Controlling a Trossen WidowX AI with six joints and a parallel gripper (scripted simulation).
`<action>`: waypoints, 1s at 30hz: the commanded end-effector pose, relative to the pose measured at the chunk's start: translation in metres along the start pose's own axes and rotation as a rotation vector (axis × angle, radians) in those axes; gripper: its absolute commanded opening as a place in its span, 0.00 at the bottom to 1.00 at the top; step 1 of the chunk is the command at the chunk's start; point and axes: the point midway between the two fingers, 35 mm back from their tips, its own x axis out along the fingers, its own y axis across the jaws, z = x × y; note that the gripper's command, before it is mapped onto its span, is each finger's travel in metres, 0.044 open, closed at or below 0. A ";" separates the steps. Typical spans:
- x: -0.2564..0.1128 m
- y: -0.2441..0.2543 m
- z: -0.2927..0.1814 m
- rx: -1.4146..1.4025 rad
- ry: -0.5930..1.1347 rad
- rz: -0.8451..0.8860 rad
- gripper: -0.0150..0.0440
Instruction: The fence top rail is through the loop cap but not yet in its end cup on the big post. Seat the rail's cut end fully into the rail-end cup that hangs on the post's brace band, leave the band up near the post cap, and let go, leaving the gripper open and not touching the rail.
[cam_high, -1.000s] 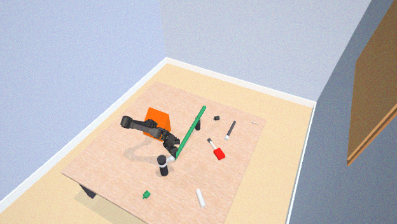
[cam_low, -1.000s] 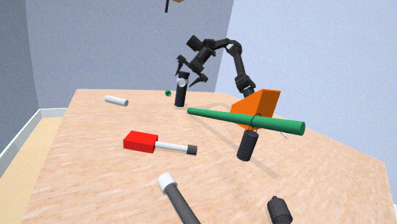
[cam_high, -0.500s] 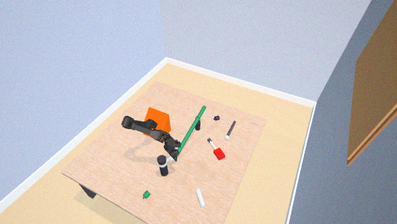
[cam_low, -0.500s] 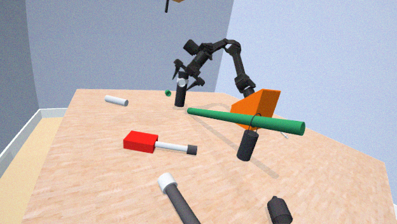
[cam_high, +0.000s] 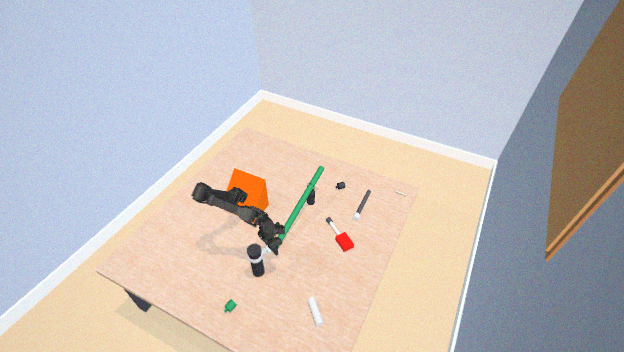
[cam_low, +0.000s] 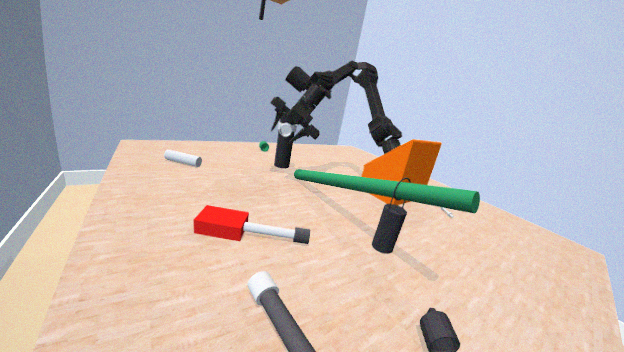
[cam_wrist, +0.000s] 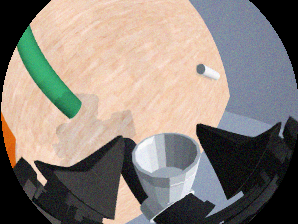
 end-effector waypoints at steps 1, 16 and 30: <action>0.001 0.000 0.001 -0.004 -0.006 -0.002 0.64; -0.003 0.006 0.001 -0.068 -0.042 -0.002 0.25; -0.007 0.013 -0.001 -0.153 -0.090 -0.001 0.25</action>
